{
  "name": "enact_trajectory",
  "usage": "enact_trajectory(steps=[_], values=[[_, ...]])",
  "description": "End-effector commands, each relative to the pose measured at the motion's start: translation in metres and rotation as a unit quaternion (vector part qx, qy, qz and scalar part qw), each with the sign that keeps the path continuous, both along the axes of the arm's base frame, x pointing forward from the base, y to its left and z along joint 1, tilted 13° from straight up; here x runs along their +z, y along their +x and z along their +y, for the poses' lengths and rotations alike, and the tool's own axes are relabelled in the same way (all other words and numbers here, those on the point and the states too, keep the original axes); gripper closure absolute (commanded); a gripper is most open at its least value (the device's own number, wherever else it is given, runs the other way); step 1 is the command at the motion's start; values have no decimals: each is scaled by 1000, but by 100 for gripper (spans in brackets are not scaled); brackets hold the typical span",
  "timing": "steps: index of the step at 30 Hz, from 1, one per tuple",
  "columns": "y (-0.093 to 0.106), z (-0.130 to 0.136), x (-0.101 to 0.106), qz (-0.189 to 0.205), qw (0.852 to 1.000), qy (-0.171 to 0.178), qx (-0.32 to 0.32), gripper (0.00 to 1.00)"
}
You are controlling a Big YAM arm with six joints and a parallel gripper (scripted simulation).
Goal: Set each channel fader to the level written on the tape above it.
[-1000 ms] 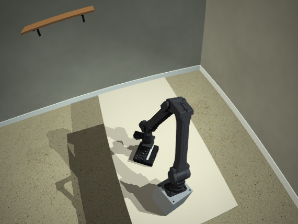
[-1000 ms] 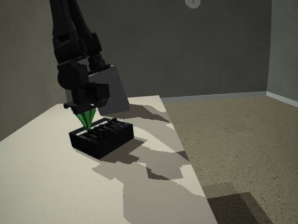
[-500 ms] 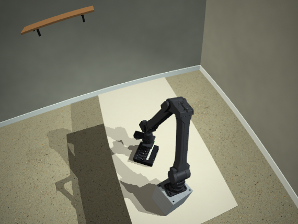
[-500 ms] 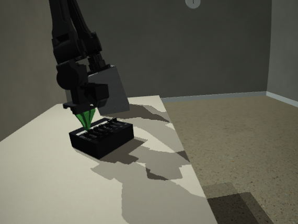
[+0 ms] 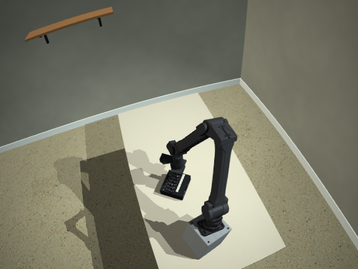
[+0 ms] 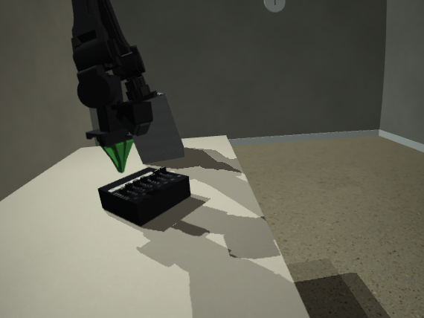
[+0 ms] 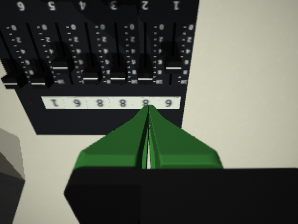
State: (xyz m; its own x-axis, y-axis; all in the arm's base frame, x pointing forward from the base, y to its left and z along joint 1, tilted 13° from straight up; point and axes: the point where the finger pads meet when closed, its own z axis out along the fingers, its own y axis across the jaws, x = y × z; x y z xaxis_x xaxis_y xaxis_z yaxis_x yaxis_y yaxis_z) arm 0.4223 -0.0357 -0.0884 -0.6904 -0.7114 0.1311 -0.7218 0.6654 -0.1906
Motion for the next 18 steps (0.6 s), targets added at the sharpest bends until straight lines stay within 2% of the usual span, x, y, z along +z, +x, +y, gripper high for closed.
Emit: enact_trajectory(steps=[1,16,18], values=[[3,9,19,-11,1000,2,0,100],[0,6,14,-4,1000,1,-3,100],[3,14,19,-23,1000,2,0,100]])
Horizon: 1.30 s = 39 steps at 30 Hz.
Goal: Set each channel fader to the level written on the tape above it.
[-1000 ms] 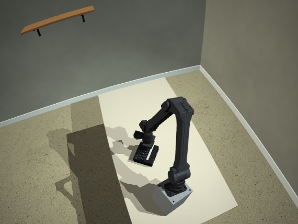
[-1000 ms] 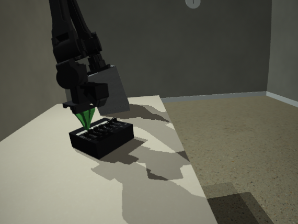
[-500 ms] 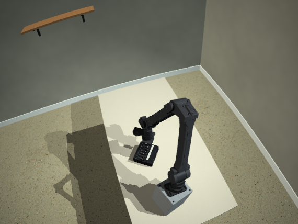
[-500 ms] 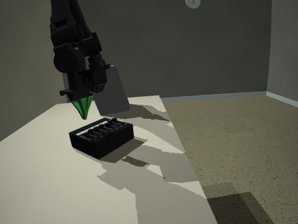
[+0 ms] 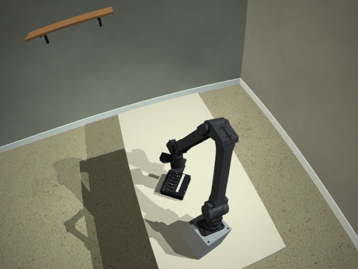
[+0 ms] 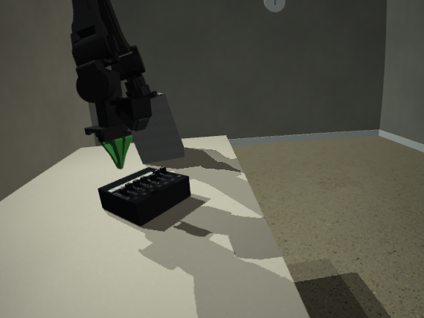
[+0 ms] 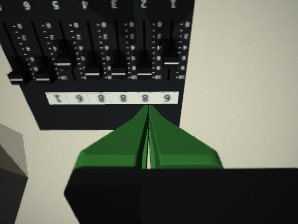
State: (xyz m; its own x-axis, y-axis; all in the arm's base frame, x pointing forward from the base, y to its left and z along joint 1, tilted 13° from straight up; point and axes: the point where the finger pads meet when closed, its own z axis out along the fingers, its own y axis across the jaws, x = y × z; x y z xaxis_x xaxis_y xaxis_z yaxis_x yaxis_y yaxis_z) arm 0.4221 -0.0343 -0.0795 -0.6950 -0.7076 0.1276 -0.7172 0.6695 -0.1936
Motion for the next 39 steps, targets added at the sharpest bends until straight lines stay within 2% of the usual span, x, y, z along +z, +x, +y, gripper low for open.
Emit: enact_trajectory(steps=[1,2,4,6,8,11,13,19,39], values=[[-5,21,7,-21,1000,2,3,100],[-18,31,2,-20,1000,3,3,100],[-18,31,2,-20,1000,3,3,100],[-47,51,-7,-20,1000,3,3,100],[-62,60,-11,-19,1000,3,3,100],[-63,60,-11,-19,1000,3,3,100],[-43,54,-4,-36,999,6,-10,100],[-52,62,-10,-24,1000,5,2,100],[-52,59,-11,-23,1000,4,-1,100]])
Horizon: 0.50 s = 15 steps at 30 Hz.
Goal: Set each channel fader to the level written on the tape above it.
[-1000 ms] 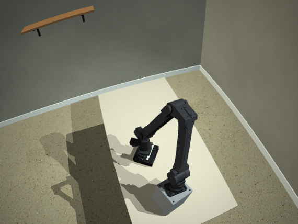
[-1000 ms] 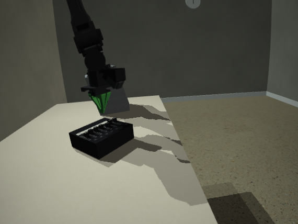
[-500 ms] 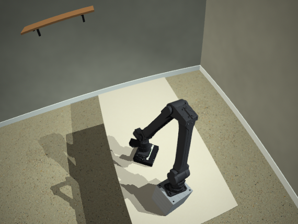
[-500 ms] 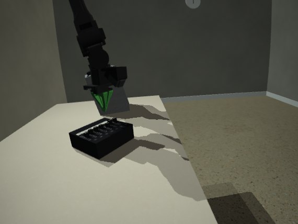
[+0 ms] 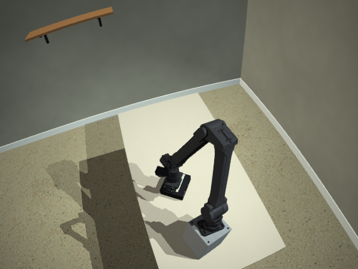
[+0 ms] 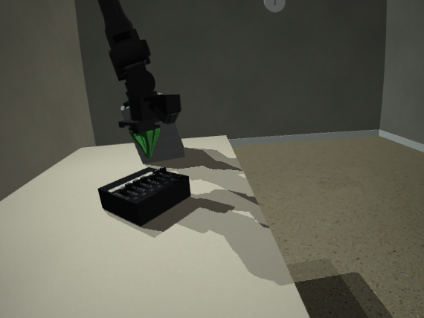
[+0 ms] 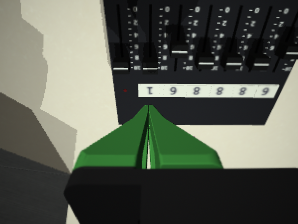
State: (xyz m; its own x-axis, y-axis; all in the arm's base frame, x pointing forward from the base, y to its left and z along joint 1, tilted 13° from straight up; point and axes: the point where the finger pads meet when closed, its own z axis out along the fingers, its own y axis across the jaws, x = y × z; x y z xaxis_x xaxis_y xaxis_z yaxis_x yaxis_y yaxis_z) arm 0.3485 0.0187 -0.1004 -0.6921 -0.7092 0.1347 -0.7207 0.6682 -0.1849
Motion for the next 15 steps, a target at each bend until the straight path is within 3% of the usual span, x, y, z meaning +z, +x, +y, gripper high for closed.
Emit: enact_trajectory(steps=[1,15], values=[[22,6,10,-29,1000,4,-2,100],[19,5,4,-23,1000,3,-2,100]])
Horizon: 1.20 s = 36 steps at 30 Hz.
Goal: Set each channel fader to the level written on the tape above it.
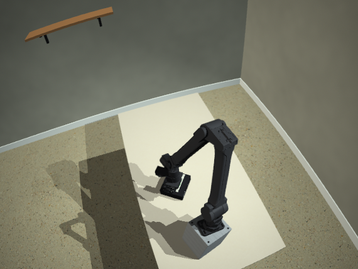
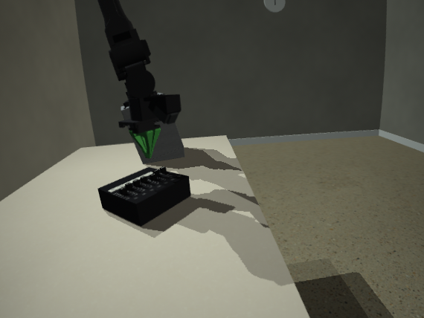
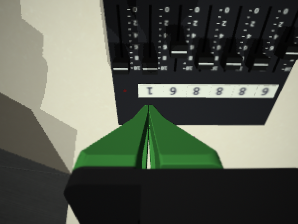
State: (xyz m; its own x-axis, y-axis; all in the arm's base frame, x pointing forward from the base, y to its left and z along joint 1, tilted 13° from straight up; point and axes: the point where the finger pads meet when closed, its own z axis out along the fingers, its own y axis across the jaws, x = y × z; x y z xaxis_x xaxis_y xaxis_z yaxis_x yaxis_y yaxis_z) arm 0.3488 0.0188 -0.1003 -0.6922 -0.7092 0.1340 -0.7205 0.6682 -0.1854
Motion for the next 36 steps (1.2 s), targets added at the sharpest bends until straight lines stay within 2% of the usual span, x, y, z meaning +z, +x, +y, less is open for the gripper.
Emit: enact_trajectory(steps=[1,16,18,19,21,36], values=[[19,5,4,-22,1000,3,-2,100],[17,-1,-6,-16,1000,1,1,100],[17,-1,-6,-16,1000,1,1,100],[21,0,0,-26,1000,3,2,100],[17,-3,-8,-15,1000,1,0,100],[20,-4,-14,-20,1000,2,1,100]])
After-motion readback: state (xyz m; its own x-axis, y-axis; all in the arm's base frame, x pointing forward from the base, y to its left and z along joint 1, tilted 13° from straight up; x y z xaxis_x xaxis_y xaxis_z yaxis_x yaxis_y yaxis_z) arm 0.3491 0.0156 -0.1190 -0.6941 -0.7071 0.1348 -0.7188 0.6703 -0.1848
